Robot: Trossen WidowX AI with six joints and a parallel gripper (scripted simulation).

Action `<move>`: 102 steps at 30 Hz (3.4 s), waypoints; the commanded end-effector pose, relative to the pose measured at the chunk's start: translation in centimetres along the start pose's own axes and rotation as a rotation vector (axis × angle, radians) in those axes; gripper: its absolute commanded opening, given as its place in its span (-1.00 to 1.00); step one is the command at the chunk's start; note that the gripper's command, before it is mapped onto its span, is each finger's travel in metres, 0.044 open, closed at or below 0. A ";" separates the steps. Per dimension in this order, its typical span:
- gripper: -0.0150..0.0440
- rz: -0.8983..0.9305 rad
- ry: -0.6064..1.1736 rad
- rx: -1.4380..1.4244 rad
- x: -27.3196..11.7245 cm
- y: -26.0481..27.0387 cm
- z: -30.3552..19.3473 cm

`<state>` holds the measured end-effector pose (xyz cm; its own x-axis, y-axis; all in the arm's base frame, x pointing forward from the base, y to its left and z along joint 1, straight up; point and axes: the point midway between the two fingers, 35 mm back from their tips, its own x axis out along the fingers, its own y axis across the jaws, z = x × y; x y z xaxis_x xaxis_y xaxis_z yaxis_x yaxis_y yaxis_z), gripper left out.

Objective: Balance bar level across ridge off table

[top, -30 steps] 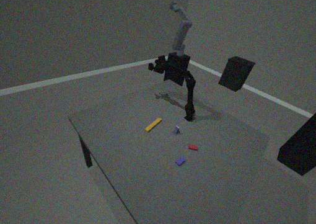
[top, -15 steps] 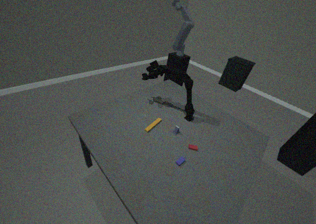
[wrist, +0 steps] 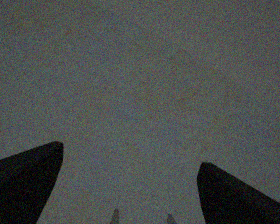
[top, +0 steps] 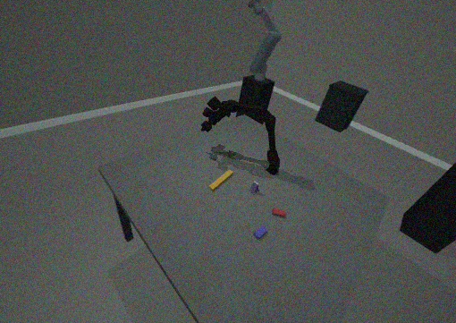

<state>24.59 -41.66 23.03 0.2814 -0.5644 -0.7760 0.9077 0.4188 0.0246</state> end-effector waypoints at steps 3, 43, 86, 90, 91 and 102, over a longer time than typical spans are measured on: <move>0.58 0.056 0.085 -0.145 0.7 3.9 -2.5; 0.58 0.416 0.549 -1.215 -4.1 22.6 -22.4; 0.58 0.421 0.556 -1.231 1.4 22.8 -27.0; 0.58 0.421 0.556 -1.231 1.4 22.8 -27.0; 0.58 0.421 0.556 -1.231 1.4 22.8 -27.0; 0.04 0.415 0.556 -1.228 1.4 22.7 -26.9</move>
<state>37.21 -13.78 5.57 0.0377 -0.0192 -0.9991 -0.1365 0.9904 -0.0242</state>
